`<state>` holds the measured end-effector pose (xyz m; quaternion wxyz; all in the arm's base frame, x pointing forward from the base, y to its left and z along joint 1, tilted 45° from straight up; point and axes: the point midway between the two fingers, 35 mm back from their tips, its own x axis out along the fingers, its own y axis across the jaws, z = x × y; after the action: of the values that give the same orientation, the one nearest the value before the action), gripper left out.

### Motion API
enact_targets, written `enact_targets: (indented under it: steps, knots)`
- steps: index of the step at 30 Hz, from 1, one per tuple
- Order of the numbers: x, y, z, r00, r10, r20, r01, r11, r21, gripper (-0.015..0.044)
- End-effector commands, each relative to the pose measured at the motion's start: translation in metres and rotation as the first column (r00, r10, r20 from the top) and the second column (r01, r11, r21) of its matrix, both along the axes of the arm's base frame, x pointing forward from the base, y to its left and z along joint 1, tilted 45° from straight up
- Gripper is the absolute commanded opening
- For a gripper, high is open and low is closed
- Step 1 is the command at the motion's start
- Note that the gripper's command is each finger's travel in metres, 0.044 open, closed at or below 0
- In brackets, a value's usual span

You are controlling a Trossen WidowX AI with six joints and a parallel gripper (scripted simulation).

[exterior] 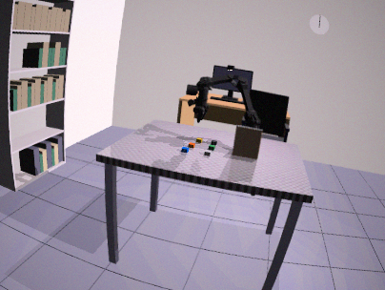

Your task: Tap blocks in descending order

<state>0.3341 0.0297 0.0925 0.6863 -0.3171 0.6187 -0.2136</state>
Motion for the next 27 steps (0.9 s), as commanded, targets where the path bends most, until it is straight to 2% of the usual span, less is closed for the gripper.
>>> enact_targets:
  steps: [1,11,20,25,27]
  knots:
    - [-0.001,-0.001,0.0,1.0,0.005,-0.009,-0.005,1.0,-0.004,0.04]
    - [-0.003,-0.001,0.0,1.0,0.005,-0.009,-0.005,1.0,-0.004,0.04]
    - [-0.096,-0.012,-0.008,1.0,0.005,-0.015,-0.005,1.0,-0.004,0.04]
    - [-0.103,-0.013,-0.009,1.0,0.005,-0.015,-0.005,1.0,-0.005,0.04]
    - [-0.1,-0.02,-0.017,1.0,0.005,-0.016,-0.005,1.0,-0.002,0.0348]
